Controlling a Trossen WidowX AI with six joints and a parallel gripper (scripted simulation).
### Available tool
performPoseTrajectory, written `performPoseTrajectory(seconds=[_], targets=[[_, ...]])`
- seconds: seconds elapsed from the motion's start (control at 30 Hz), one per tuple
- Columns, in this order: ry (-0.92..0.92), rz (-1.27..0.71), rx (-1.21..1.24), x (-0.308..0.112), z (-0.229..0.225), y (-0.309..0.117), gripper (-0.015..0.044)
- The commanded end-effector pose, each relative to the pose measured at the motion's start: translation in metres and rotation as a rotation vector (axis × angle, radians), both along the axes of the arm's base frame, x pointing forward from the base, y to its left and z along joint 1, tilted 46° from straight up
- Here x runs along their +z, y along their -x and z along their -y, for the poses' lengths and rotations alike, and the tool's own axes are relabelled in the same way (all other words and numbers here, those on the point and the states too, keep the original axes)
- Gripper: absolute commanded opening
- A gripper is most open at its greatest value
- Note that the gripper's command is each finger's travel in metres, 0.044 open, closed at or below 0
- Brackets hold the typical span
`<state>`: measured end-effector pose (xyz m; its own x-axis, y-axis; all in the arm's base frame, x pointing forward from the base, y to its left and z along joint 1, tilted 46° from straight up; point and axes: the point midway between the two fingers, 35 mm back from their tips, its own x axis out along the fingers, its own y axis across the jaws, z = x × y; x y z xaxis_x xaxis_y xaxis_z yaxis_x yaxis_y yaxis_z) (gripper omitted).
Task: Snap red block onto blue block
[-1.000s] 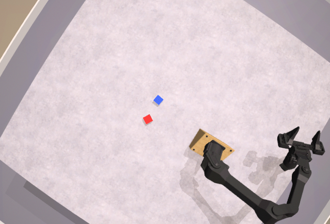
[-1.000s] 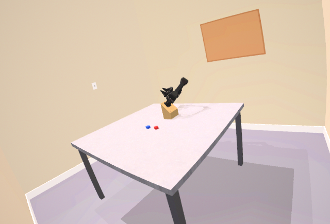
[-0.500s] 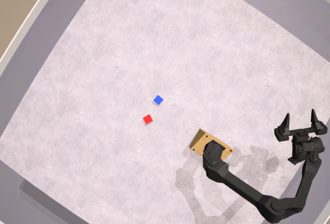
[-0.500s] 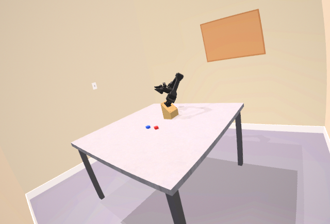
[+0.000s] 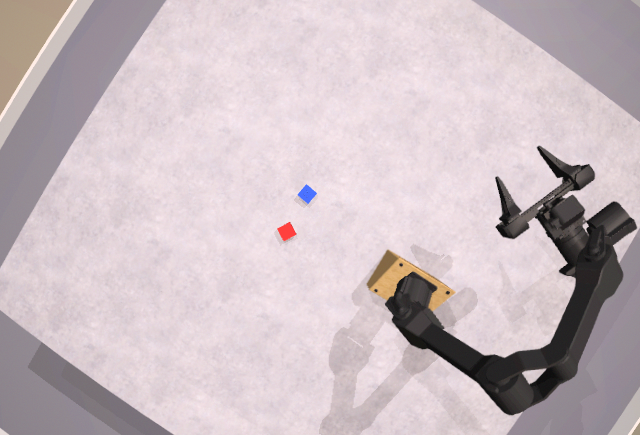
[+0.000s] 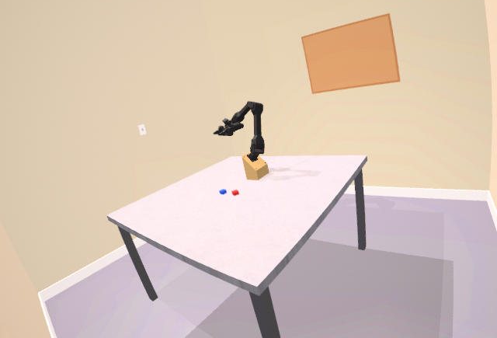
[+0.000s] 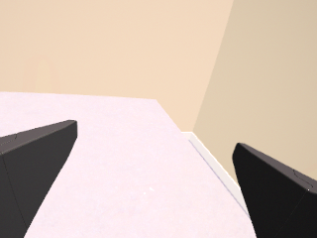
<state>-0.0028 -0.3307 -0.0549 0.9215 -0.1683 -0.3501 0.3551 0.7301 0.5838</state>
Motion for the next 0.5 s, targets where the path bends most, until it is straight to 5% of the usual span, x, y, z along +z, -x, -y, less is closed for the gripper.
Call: performPoseTrajectory(seconds=[0.0, 0.47], targets=[[-0.142, -0.032, 0.143, 0.009, -0.01, -0.059, 0.044], [-0.47, -0.305, 0.545, 0.036, -0.104, -0.227, 0.044]])
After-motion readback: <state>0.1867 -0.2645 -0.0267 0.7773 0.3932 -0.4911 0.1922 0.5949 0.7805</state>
